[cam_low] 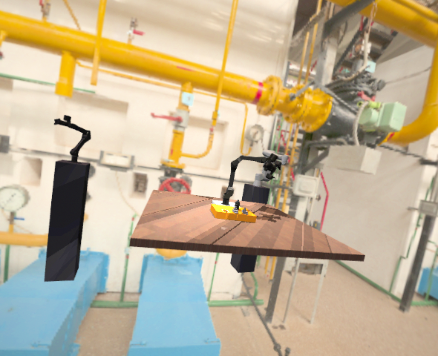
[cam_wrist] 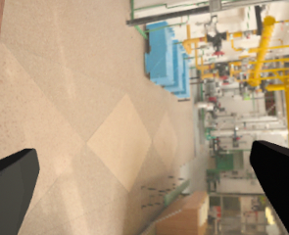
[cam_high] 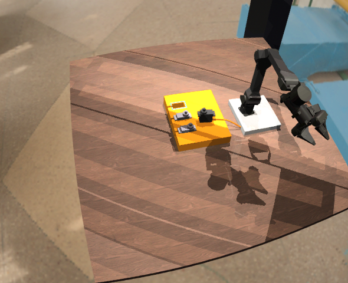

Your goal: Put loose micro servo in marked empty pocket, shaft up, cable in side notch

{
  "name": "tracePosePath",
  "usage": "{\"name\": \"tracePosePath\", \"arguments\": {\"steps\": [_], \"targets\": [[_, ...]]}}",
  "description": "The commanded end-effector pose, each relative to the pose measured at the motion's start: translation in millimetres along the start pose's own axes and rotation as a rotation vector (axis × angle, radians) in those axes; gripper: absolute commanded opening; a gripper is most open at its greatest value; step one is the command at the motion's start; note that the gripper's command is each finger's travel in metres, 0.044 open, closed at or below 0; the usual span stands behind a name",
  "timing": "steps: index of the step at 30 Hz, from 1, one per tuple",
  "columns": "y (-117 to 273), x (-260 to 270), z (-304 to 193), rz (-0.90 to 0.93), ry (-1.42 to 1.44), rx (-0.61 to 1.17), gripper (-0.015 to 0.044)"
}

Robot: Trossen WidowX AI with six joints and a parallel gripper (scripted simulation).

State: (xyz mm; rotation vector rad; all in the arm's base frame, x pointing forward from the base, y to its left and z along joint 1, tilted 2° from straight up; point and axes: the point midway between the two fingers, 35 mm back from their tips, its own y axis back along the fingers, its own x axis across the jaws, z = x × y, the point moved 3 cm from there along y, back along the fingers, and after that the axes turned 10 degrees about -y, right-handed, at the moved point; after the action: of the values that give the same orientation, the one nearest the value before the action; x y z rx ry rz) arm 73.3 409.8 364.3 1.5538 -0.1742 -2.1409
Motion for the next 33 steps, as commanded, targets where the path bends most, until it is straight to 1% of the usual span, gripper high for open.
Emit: {"name": "tracePosePath", "arguments": {"steps": [1,16,33], "targets": [[10.6,5.1,-16.6,0.006,-0.103,0.062,0.044],[54.1,37.4,-86.6,0.011,-0.551,0.318,0.044],[115.4,85.0,-145.2,-0.062,-1.053,0.604,0.044]]}}
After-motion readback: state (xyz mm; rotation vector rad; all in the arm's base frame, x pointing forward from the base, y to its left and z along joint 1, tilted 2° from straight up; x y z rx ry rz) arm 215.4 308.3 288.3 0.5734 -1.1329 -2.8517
